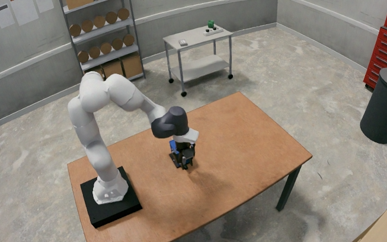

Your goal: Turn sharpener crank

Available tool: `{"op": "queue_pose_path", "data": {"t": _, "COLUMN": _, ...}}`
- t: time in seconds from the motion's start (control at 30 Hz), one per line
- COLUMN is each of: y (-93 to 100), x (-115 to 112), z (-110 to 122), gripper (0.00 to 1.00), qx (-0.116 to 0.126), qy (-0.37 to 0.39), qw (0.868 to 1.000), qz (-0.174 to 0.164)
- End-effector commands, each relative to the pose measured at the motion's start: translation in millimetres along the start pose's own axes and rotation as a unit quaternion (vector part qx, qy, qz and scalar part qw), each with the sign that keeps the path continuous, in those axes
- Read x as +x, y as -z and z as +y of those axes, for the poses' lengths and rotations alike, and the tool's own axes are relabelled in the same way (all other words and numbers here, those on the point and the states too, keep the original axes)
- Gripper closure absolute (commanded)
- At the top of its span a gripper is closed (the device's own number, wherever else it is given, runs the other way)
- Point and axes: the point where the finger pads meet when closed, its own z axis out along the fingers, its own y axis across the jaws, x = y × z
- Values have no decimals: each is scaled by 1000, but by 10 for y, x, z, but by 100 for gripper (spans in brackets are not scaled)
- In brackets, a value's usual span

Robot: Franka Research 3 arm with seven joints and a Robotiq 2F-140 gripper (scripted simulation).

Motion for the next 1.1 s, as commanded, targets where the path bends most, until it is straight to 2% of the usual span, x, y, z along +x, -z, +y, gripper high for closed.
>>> {"op": "queue_pose_path", "data": {"t": 0.0, "y": 82, "x": -8, "z": 50, "gripper": 61, "qx": -8, "qy": -8, "qw": 1000, "qz": 1}}
{"op": "queue_pose_path", "data": {"t": 0.2, "y": 195, "x": -9, "z": 48, "gripper": 61, "qx": -8, "qy": -8, "qw": 1000, "qz": 1}}
{"op": "queue_pose_path", "data": {"t": 0.57, "y": 240, "x": -9, "z": 48, "gripper": 61, "qx": -8, "qy": -8, "qw": 1000, "qz": 1}}
{"op": "queue_pose_path", "data": {"t": 0.6, "y": 240, "x": -9, "z": 48, "gripper": 90, "qx": -8, "qy": -8, "qw": 1000, "qz": 1}}
{"op": "queue_pose_path", "data": {"t": 1.07, "y": 240, "x": -9, "z": 48, "gripper": 90, "qx": -8, "qy": -8, "qw": 1000, "qz": 1}}
